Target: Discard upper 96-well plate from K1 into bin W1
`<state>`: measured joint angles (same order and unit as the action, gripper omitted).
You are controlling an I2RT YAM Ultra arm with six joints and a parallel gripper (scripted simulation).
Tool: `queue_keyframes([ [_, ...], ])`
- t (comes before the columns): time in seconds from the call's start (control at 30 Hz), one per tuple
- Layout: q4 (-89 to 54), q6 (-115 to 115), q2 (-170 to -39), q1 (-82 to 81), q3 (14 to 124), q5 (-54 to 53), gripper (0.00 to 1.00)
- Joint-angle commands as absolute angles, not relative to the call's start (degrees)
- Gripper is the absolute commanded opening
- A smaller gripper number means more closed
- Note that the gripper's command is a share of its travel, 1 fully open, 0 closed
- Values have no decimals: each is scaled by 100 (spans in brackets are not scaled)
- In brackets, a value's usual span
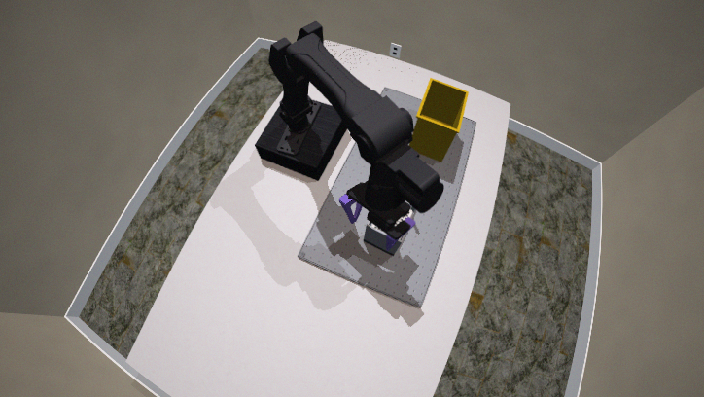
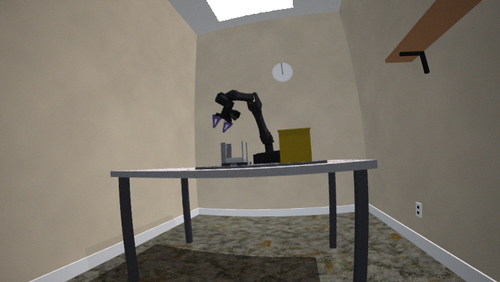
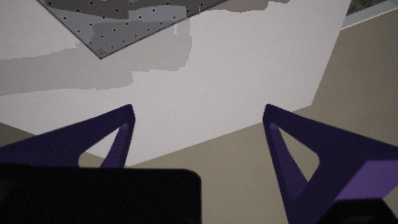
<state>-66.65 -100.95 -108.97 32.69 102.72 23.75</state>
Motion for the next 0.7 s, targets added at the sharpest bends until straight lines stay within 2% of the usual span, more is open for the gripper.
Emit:
queue_keyframes([
  [0.0,-6974,-10211,-10967,3182,10542,2084,100],
  [0.17,-7172,-10189,-10947,3032,10652,1860,100],
  [0.3,-7683,-10513,-11433,2984,11085,1364,100],
  [0.4,-7620,-10377,-11382,2858,10838,1384,100],
  [0.6,-8136,-10664,-11738,2806,11408,898,100],
  [0.67,-8066,-10491,-11490,2684,11179,909,100],
])
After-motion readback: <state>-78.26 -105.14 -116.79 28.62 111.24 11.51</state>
